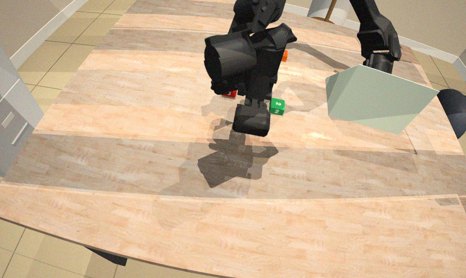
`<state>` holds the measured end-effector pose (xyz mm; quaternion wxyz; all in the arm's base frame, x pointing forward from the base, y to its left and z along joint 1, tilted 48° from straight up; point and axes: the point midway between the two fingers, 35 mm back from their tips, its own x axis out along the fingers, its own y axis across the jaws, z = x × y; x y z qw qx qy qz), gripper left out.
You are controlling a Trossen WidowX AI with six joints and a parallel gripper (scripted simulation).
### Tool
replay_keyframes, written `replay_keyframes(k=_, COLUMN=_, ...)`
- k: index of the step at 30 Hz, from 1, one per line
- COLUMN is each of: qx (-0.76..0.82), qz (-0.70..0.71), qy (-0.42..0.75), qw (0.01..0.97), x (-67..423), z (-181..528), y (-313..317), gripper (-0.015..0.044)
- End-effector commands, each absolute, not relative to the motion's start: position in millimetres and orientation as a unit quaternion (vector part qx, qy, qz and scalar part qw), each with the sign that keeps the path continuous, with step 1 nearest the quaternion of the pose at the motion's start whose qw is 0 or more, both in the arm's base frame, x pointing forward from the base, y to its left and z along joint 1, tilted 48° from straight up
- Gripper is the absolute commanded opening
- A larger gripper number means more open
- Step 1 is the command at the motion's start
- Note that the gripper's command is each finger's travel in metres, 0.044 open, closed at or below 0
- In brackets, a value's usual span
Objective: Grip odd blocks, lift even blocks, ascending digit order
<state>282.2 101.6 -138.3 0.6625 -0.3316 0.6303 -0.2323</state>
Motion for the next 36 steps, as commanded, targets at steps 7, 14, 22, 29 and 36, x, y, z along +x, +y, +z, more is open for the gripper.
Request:
replay_keyframes(k=7, qx=-0.335, qz=-0.231, qy=0.630, qw=0.662, x=282.5, z=-138.1, y=101.1, gripper=0.0251)
replay_keyframes(k=14, qx=-0.335, qz=-0.231, qy=0.630, qw=0.662, x=282.5, z=-138.1, y=101.1, gripper=0.0400)
replay_keyframes(k=22, qx=-0.334, qz=-0.231, qy=0.630, qw=0.662, x=278.8, z=-113.6, y=127.8, gripper=0.0400)
replay_keyframes(k=29, qx=-0.331, qz=-0.225, qy=0.633, qw=0.663, x=237.9, z=-109.8, y=193.4, gripper=0.0400)
replay_keyframes(k=36, qx=-0.332, qz=-0.228, qy=0.632, qw=0.662, x=208.6, z=-105.5, y=223.9, gripper=0.0400)
